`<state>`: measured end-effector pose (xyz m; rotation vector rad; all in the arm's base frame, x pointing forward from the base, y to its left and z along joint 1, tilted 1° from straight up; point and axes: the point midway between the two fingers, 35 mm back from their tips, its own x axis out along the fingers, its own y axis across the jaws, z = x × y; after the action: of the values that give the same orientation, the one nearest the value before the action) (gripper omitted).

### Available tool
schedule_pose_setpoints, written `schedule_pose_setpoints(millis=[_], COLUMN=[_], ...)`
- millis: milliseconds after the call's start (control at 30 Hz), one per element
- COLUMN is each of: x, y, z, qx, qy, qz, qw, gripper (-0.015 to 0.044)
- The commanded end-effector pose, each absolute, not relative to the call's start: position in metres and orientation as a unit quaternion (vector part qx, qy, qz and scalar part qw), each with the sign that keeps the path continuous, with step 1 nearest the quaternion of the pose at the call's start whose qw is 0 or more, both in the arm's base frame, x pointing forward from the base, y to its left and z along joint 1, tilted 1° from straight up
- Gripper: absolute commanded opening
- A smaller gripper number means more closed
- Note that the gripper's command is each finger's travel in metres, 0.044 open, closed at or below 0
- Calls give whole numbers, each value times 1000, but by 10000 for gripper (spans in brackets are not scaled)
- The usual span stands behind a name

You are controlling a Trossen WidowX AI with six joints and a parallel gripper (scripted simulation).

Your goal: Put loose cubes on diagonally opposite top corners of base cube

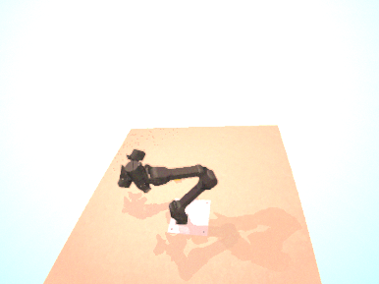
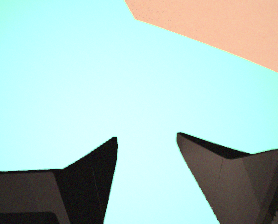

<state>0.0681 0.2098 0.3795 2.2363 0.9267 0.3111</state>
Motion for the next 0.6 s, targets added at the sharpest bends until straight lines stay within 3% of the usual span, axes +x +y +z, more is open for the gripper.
schedule_pose_setpoints(millis=[0,567], x=[79,164], y=[221,235], z=[373,335], qx=[842,736], qy=[338,273], qz=[115,13], qw=[404,620], gripper=[265,265])
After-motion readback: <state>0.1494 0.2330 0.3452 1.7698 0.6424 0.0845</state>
